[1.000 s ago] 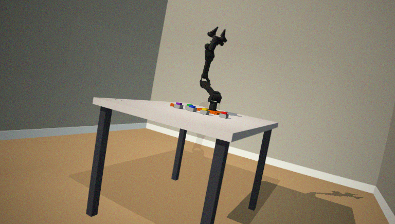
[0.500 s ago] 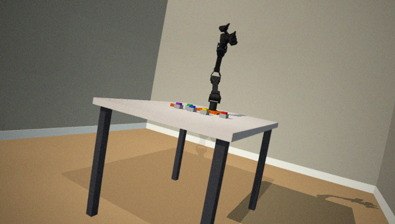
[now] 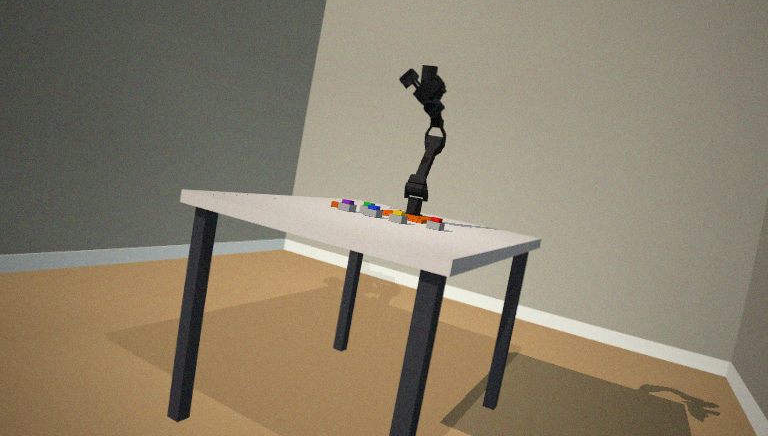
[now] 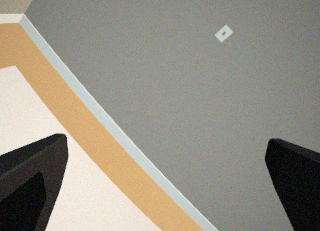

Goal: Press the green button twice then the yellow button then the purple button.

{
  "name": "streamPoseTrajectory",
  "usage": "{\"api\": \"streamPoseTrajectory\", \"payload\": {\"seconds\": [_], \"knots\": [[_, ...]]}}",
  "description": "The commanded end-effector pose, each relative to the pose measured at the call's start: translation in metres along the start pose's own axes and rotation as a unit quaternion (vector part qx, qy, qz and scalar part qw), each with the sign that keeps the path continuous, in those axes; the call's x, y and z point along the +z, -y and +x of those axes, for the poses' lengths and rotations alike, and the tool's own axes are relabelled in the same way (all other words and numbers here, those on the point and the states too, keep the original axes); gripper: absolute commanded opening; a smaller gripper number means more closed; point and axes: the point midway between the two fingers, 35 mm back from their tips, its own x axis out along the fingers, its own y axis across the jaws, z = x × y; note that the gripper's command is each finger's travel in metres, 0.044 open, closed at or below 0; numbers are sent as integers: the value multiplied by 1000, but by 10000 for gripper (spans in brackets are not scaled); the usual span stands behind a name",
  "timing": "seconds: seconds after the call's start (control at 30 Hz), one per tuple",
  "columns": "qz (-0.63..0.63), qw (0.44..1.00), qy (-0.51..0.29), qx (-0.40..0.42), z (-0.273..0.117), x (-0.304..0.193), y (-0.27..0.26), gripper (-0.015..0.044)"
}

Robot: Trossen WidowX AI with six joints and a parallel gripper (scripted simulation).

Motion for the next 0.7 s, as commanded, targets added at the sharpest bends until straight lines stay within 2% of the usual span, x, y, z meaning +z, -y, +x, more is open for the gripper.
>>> {"api": "streamPoseTrajectory", "payload": {"seconds": [0.0, 0.23, 0.37, 0.47, 0.53, 0.67], "knots": [[61, 988, -140, 32, 31, -71, -13, 400], [185, 906, -372, 82, 39, -195, -43, 400], [271, 815, -501, 109, 16, -260, -69, 400], [342, 717, -593, 131, -15, -301, -93, 400], [362, 685, -617, 137, -25, -310, -100, 400], [362, 685, -617, 137, -25, -310, -100, 400]]}}
